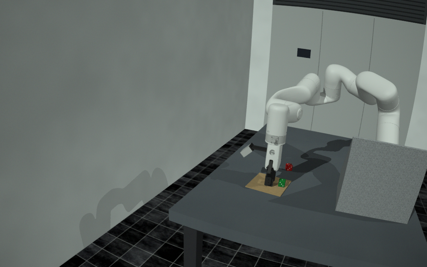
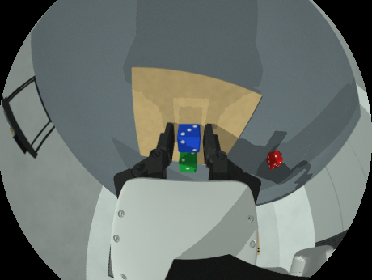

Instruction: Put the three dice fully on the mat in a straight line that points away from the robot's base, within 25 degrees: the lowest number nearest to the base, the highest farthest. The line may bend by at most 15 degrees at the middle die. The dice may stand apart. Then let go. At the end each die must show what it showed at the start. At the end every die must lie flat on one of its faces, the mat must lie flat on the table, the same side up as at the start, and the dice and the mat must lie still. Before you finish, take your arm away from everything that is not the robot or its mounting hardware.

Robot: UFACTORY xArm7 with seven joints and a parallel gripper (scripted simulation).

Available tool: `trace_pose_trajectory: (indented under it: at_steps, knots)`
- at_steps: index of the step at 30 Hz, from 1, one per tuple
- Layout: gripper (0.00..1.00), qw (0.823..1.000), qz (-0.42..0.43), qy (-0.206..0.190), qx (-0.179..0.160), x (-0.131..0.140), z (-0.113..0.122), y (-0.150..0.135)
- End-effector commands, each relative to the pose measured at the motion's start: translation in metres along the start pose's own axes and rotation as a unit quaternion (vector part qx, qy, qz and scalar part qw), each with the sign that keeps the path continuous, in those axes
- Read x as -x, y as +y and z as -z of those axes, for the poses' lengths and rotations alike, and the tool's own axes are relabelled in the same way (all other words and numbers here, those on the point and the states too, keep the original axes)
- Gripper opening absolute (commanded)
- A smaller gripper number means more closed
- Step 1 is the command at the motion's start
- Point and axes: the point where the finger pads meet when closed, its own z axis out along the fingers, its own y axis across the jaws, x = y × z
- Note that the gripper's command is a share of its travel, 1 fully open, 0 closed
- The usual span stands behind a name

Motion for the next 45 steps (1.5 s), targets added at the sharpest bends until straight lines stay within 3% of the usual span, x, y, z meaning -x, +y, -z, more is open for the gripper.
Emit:
trace_pose_trajectory:
  at_steps: [1, 13, 22, 31, 32, 45]
  knots:
    - [0.42, 1.0, 0.0, 0.002, -0.001, -0.001, 0.004, -0.001]
    - [0.42, 1.0, 0.0, 0.002, -0.001, -0.001, 0.042, -0.001]
    - [0.42, 1.0, 0.0, 0.002, -0.001, -0.001, 0.084, -0.001]
    - [0.42, 1.0, 0.0, 0.002, -0.001, -0.001, 0.092, -0.001]
    - [1.0, 1.0, 0.0, 0.002, -0.001, -0.001, 0.092, -0.001]
    - [1.0, 1.0, 0.0, 0.002, -0.001, -0.001, 0.092, -0.001]
